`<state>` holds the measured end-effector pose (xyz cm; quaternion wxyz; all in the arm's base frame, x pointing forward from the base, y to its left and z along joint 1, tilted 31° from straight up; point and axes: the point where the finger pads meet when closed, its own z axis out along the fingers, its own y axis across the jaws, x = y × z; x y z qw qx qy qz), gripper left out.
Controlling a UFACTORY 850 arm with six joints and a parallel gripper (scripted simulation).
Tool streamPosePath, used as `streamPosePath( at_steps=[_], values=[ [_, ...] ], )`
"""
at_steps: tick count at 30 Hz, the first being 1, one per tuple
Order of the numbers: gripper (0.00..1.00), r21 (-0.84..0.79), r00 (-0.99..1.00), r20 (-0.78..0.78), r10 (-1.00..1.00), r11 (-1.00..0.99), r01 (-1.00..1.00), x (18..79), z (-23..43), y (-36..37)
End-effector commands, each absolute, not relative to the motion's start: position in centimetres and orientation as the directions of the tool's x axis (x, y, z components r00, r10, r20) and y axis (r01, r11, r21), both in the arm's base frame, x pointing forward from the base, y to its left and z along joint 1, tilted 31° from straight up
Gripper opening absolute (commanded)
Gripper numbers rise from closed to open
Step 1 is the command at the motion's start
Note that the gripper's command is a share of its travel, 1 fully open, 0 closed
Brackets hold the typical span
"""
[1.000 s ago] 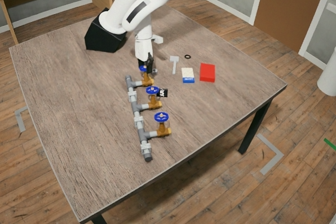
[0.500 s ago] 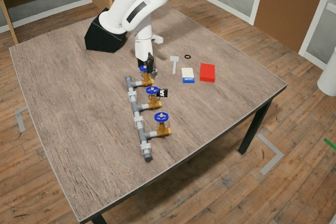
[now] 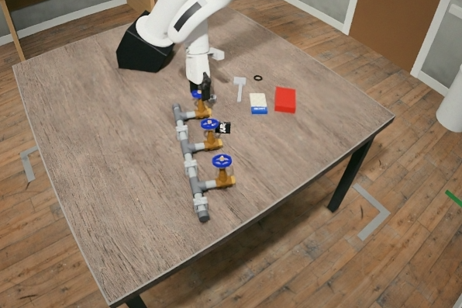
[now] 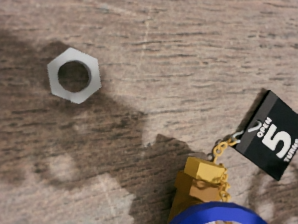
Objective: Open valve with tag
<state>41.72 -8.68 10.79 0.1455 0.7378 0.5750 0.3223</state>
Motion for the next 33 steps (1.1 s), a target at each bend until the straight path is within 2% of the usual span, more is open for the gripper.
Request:
streamPosePath(
  at_steps=[1, 10, 12, 19, 27, 29, 30, 33],
  values=[
    [1.0, 0.561, 0.188, 0.352, 0.917, -0.367, 0.742, 41.75, 10.82, -8.7],
    [1.0, 0.384, 0.456, 0.539, 0.708, -0.689, 0.615, 41.75, 10.82, -8.7],
    [1.0, 0.384, 0.456, 0.539, 0.708, -0.689, 0.615, 41.75, 10.82, -8.7],
    [1.0, 0.174, 0.644, 0.64, 0.418, -0.896, 0.408, 41.75, 10.82, -8.7],
    [1.0, -0.049, 0.744, 0.664, 0.078, -0.988, 0.147, 41.75, 10.82, -8.7],
    [1.0, -0.049, 0.744, 0.664, 0.078, -0.988, 0.147, 41.75, 10.82, -8.7],
    [1.0, -0.134, 0.756, 0.652, -0.052, -0.99, 0.048, 41.75, 10.82, -8.7],
    [1.0, -0.204, 0.755, 0.634, -0.165, -0.978, -0.043, 41.75, 10.82, -8.7]
  ],
)
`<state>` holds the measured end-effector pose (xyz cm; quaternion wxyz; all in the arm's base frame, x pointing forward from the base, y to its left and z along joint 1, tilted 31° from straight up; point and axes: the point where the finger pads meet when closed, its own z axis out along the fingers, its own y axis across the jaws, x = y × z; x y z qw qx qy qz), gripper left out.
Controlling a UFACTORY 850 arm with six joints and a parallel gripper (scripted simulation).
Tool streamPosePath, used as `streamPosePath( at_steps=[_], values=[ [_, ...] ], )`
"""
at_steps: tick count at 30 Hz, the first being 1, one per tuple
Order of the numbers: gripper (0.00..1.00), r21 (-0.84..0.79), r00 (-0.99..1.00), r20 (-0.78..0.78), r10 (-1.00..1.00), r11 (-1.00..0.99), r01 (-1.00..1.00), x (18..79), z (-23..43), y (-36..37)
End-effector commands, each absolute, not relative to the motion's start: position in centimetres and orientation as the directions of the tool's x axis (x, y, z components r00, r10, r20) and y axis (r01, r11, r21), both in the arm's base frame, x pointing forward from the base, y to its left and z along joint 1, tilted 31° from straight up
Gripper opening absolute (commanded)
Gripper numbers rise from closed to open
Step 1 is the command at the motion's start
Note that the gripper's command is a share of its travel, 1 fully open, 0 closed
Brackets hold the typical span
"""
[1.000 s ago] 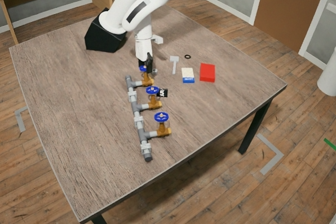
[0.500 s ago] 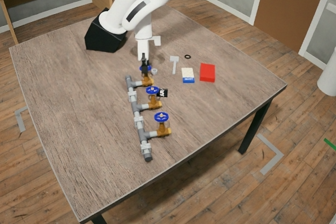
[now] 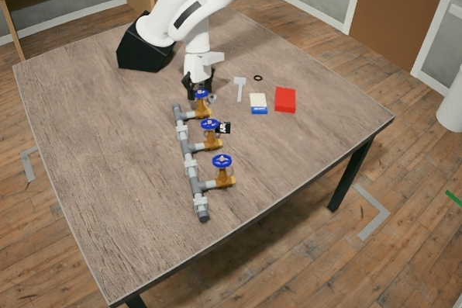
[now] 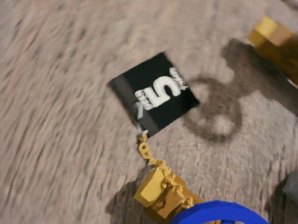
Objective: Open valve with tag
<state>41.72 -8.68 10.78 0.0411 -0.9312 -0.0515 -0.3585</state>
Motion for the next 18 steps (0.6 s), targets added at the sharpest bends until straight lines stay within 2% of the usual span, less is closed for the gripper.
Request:
streamPosePath(
  at_steps=[1, 11, 13, 14, 18],
  values=[
    [1.0, -0.23, 0.752, 0.626, -0.207, -0.97, -0.076, 41.75, 10.82, -8.7],
    [1.0, -0.468, 0.639, 0.473, -0.606, -0.788, -0.4, 41.75, 10.82, -8.7],
    [1.0, -0.468, 0.639, 0.473, -0.606, -0.788, -0.4, 41.75, 10.82, -8.7],
    [1.0, -0.525, 0.582, 0.409, -0.703, -0.702, -0.481, 41.75, 10.82, -8.7],
    [1.0, -0.581, 0.498, 0.323, -0.805, -0.584, -0.567, 41.75, 10.82, -8.7]
  ],
)
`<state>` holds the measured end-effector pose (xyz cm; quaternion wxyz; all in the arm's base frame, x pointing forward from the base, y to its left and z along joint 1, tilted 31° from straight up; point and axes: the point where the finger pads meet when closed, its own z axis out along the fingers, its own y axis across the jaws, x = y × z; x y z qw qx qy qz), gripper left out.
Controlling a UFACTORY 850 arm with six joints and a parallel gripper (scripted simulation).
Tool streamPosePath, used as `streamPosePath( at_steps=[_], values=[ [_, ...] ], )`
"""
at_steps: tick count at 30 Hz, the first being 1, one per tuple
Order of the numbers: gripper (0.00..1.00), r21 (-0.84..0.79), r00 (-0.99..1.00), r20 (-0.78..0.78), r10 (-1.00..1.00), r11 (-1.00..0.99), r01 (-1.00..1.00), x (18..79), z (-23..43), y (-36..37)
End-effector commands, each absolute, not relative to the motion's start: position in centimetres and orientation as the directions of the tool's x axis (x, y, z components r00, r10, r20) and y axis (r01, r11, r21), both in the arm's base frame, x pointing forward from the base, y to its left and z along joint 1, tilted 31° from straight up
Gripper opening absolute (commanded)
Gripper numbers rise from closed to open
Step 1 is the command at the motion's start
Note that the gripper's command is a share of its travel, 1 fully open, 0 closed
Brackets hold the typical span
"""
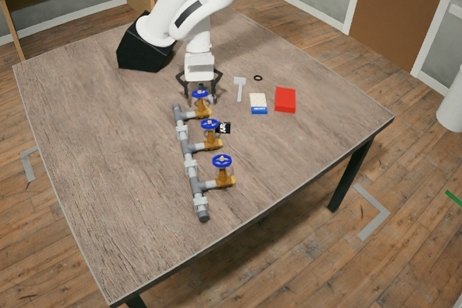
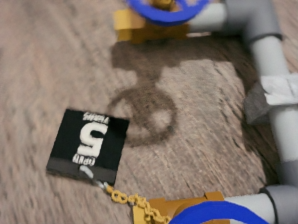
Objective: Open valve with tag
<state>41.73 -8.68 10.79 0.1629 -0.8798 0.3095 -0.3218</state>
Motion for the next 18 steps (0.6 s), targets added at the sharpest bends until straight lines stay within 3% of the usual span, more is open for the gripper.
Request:
streamPosePath(
  at_steps=[1, 9, 12, 13, 18],
  values=[
    [1.0, -0.594, 0.473, 0.297, -0.83, -0.548, -0.589, 41.75, 10.82, -8.7],
    [1.0, -0.658, 0.246, 0.068, -0.967, -0.229, -0.717, 41.75, 10.82, -8.7],
    [1.0, -0.66, 0.217, 0.037, -0.976, -0.187, -0.727, 41.75, 10.82, -8.7],
    [1.0, -0.659, 0.131, -0.055, -0.99, -0.062, -0.75, 41.75, 10.82, -8.7],
    [1.0, -0.636, 0.024, -0.183, -0.983, 0.1, -0.765, 41.75, 10.82, -8.7]
  ],
)
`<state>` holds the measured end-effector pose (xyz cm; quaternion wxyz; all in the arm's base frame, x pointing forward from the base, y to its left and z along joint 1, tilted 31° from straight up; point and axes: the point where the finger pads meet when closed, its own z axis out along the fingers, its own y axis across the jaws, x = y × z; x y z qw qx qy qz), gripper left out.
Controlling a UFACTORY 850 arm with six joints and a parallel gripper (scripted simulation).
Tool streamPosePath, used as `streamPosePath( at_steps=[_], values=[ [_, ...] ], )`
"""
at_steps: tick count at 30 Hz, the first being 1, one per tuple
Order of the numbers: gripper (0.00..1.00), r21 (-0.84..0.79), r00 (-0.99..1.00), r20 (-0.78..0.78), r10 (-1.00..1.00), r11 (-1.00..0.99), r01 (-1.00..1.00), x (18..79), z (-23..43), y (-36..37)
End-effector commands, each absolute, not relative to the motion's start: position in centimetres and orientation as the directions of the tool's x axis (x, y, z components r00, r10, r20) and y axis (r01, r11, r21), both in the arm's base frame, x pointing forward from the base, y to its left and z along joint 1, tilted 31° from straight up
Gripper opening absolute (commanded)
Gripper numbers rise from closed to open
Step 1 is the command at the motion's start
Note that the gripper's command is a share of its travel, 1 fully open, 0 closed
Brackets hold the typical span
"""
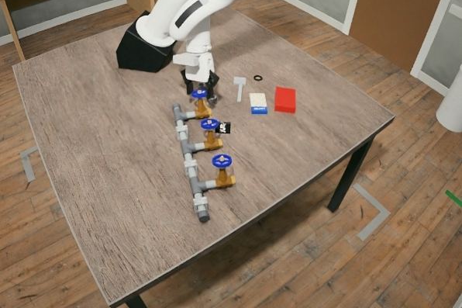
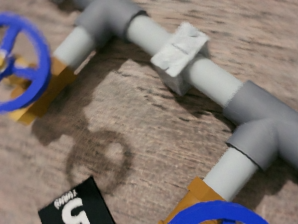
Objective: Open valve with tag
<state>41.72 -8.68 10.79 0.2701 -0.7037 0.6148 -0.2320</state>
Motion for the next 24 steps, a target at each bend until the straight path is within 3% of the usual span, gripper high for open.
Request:
streamPosePath(
  at_steps=[1, 15, 16, 24],
  values=[
    [1.0, -0.636, 0.024, -0.183, -0.983, 0.1, -0.765, 41.75, 10.82, -8.7],
    [1.0, -0.636, 0.024, -0.183, -0.983, 0.1, -0.765, 41.75, 10.82, -8.7],
    [0.0, -0.636, 0.024, -0.183, -0.983, 0.1, -0.765, 41.75, 10.82, -8.7],
    [0.0, -0.636, 0.024, -0.183, -0.983, 0.1, -0.765, 41.75, 10.82, -8.7]
  ],
)
